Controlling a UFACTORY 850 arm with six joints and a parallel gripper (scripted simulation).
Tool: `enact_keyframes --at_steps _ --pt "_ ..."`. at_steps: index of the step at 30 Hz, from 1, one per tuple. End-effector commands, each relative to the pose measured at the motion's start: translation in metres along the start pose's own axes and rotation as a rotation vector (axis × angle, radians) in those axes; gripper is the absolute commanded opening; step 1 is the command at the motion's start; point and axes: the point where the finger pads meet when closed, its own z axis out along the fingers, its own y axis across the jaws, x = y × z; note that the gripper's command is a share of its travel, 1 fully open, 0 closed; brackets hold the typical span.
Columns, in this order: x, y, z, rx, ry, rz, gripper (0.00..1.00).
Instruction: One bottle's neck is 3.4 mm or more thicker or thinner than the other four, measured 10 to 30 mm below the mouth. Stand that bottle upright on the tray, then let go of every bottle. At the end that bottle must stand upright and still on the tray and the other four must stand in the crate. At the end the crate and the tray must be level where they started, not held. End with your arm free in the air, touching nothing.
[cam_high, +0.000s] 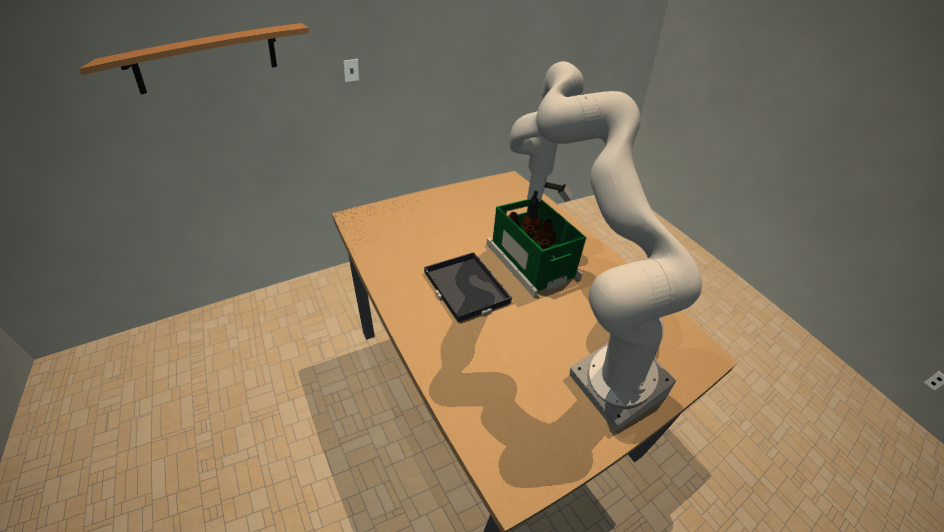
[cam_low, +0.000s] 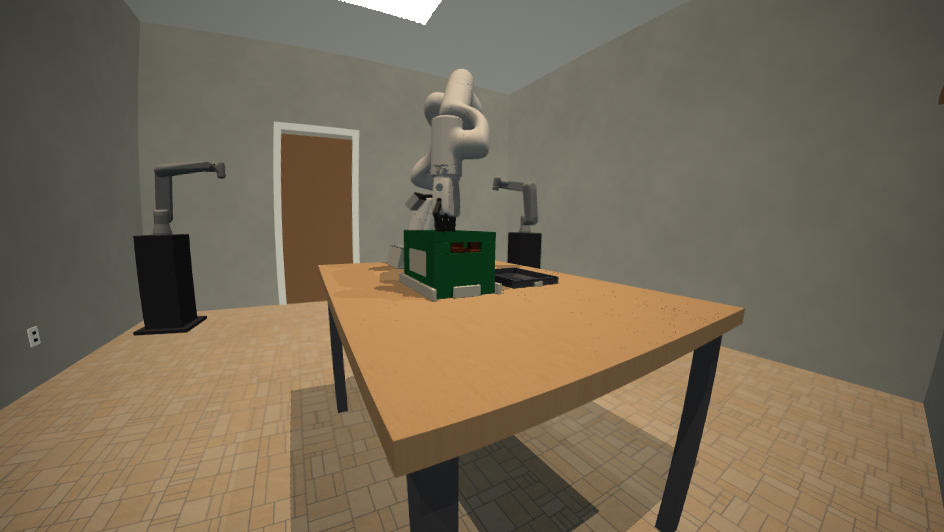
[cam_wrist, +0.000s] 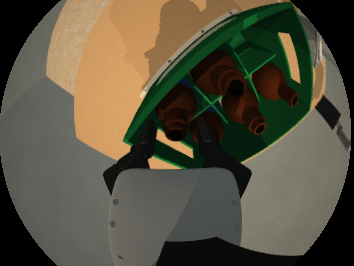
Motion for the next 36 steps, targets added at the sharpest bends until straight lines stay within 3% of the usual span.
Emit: enact_keyframes --at_steps 1,25,26,36 --pt "-0.0005 -0.0007 0.0018 0.002 -0.001 0.000 0.65" --pt "-0.0005 -0.0007 0.0046 0.002 -0.001 0.000 0.65" --pt "-0.0005 -0.0007 0.0046 0.002 -0.001 0.000 0.00" --pt "-0.0005 -0.0007 0.0046 0.002 -0.001 0.000 0.00"
